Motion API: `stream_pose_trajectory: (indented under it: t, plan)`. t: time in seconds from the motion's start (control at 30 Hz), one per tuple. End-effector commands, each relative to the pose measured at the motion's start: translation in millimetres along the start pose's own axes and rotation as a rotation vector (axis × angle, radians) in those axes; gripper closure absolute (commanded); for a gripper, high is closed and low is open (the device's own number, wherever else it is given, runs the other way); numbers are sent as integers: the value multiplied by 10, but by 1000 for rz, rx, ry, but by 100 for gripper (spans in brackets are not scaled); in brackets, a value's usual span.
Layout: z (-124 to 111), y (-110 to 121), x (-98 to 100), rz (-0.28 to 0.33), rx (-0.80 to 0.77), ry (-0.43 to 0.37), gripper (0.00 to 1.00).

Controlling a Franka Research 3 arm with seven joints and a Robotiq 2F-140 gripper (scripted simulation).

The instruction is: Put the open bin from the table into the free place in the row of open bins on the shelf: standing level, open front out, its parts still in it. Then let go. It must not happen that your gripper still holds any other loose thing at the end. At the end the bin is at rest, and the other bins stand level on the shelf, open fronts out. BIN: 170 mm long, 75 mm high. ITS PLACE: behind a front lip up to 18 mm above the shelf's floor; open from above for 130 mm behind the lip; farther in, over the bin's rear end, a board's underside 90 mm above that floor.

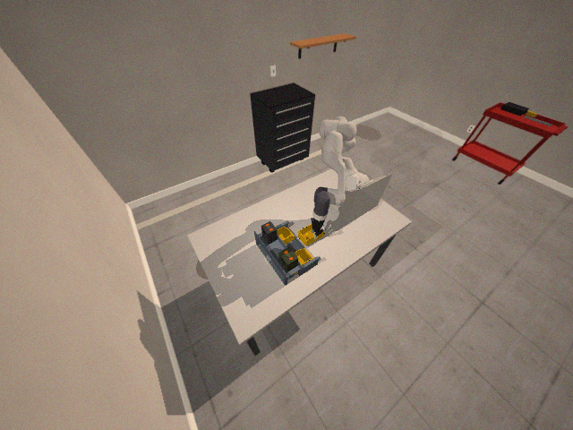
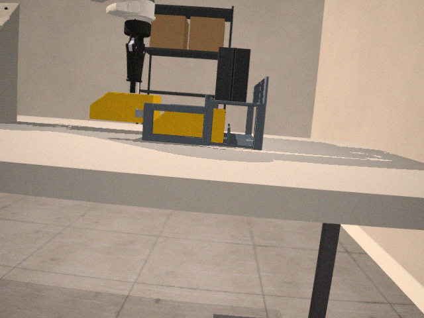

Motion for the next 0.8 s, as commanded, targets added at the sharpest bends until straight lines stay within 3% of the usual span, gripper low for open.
stream_pose_trajectory:
  t: [0.0, 0.77]
  plan:
    - [-9, 6, 14, 3, 9, 11, 100]
    - [-129, 26, 70, 29, 9, 153, 100]
Point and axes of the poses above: the point where the finger pads meet when closed, its own x axis back along the fingers, its own y axis across the jaws, z = x × y, the point moved 4 cm from there along x, back along the fingers, and after that the axes turned 9 degrees about -x, right-handed, at the moved point
